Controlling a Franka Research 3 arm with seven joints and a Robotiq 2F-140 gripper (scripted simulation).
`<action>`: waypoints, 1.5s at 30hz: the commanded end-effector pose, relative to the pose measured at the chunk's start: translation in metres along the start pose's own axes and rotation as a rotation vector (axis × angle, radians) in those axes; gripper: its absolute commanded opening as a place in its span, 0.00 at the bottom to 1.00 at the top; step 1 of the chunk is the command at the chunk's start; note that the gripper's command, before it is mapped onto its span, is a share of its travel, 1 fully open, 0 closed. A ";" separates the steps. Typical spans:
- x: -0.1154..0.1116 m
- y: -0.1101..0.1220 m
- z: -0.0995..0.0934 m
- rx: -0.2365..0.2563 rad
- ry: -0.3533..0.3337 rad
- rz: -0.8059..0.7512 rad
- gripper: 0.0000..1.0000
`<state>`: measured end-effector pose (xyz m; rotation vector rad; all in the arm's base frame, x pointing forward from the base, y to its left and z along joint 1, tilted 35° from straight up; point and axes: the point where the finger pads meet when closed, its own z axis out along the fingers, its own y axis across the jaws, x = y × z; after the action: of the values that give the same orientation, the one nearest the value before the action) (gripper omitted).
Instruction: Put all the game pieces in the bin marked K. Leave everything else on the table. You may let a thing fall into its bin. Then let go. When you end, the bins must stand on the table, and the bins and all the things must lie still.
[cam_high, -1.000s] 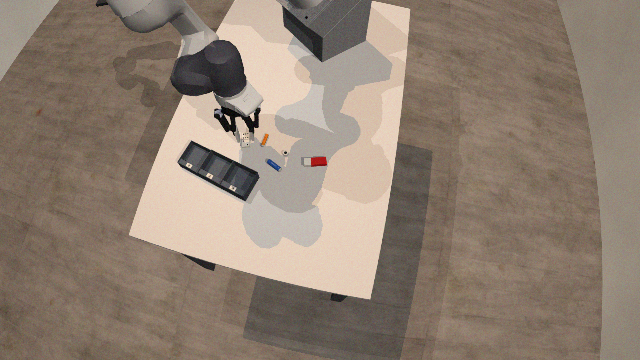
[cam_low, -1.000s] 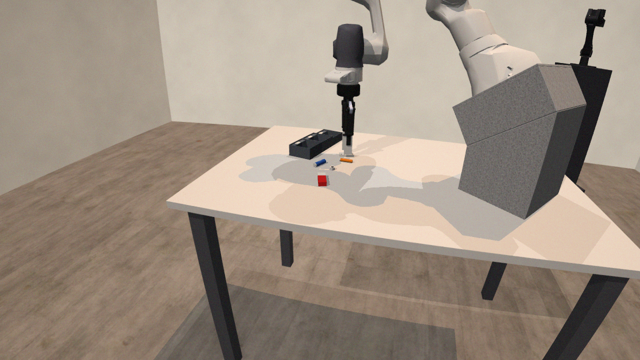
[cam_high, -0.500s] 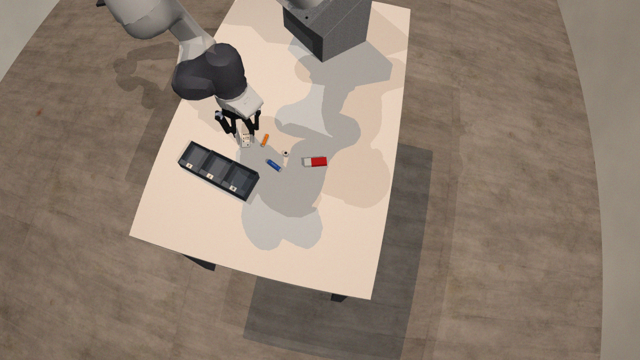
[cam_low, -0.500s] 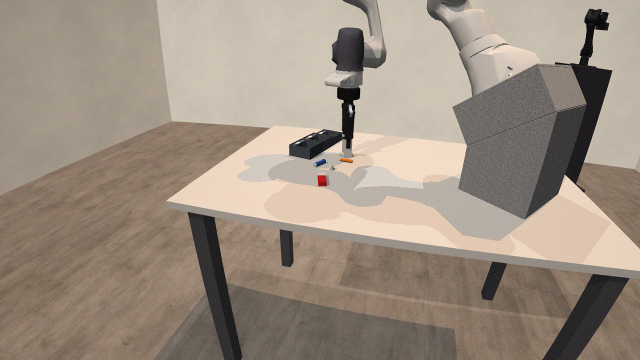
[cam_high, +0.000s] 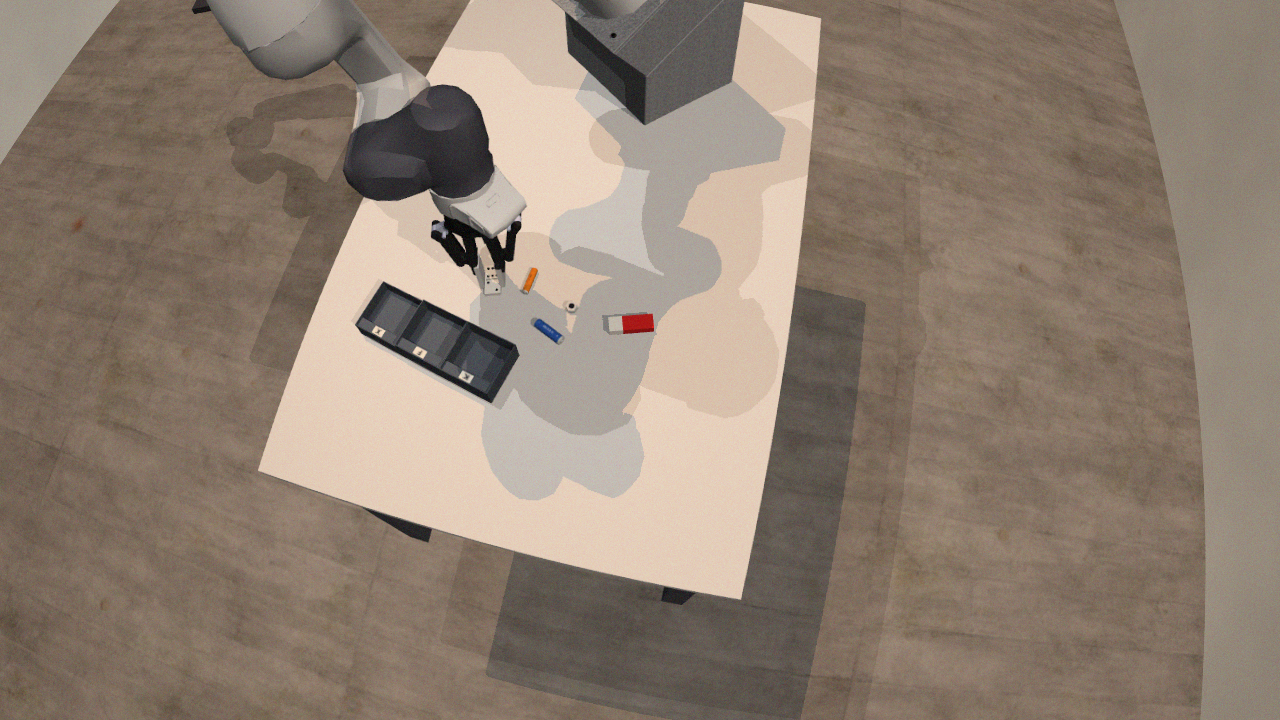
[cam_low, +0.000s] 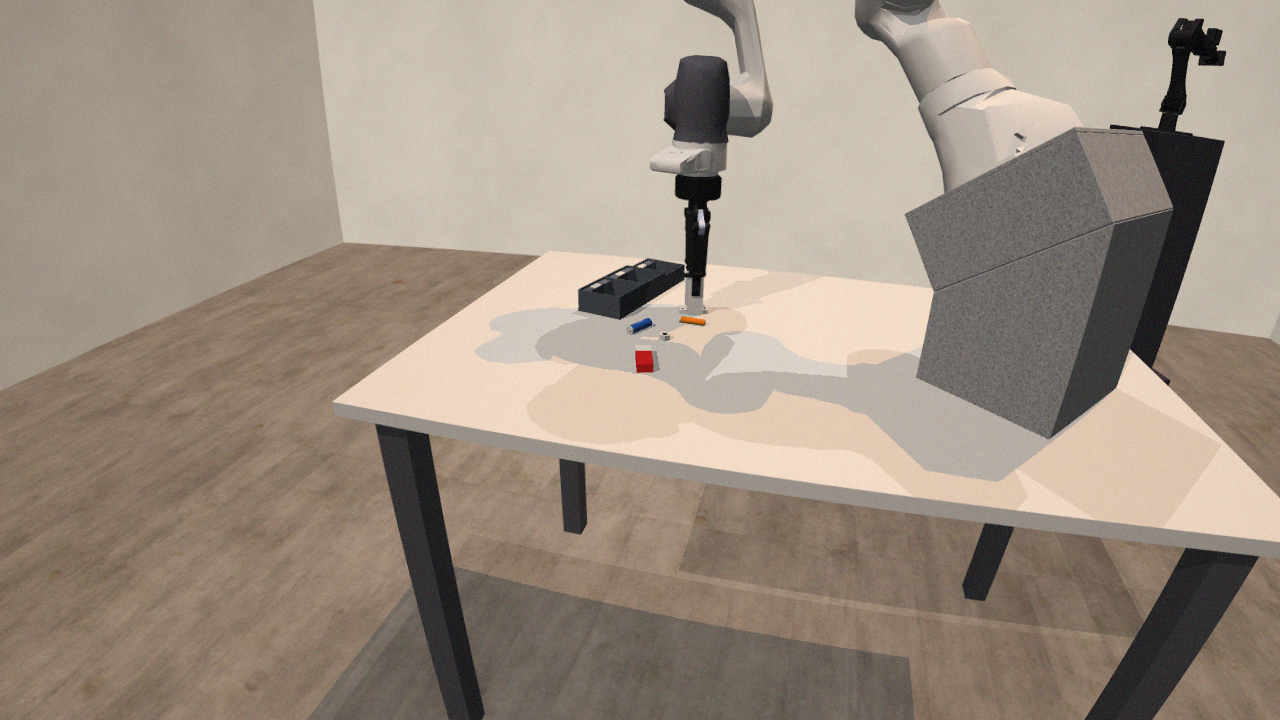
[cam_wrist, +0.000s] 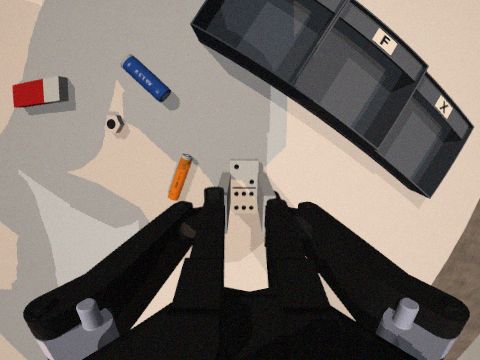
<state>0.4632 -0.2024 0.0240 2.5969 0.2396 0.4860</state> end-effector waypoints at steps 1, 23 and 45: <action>0.001 0.000 0.000 0.000 0.005 0.014 0.13; 0.001 0.000 0.000 0.000 0.005 0.014 0.13; 0.001 0.000 -0.060 0.000 0.005 0.014 0.13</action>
<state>0.4450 -0.1753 0.0658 2.6215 0.1475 0.5644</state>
